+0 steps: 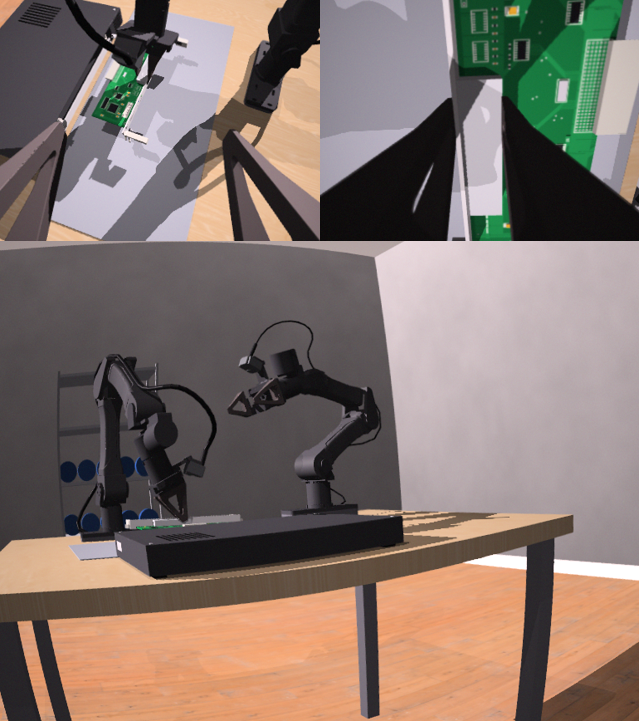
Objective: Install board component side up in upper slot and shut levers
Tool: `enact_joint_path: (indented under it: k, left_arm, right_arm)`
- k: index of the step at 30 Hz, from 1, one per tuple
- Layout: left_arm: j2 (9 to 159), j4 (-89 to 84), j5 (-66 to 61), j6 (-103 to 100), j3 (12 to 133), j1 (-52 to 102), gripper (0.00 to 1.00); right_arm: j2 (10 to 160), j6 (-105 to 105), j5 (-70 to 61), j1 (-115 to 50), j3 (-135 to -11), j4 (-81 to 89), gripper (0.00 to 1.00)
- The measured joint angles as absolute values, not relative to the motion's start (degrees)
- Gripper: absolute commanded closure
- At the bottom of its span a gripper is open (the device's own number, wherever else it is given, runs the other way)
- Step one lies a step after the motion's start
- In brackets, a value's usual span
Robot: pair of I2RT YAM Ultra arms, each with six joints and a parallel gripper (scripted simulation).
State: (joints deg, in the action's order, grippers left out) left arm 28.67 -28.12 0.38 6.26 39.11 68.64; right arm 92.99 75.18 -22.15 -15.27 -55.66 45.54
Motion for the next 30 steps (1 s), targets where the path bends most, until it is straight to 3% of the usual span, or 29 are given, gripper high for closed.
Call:
enact_joint_path:
  k: [30]
  left_arm:
    - [28.67,-28.12,0.38,6.26,39.11,68.64,0.0]
  right_arm:
    - [99.31,75.96,-22.94,-17.56,-61.19,46.13,0.82]
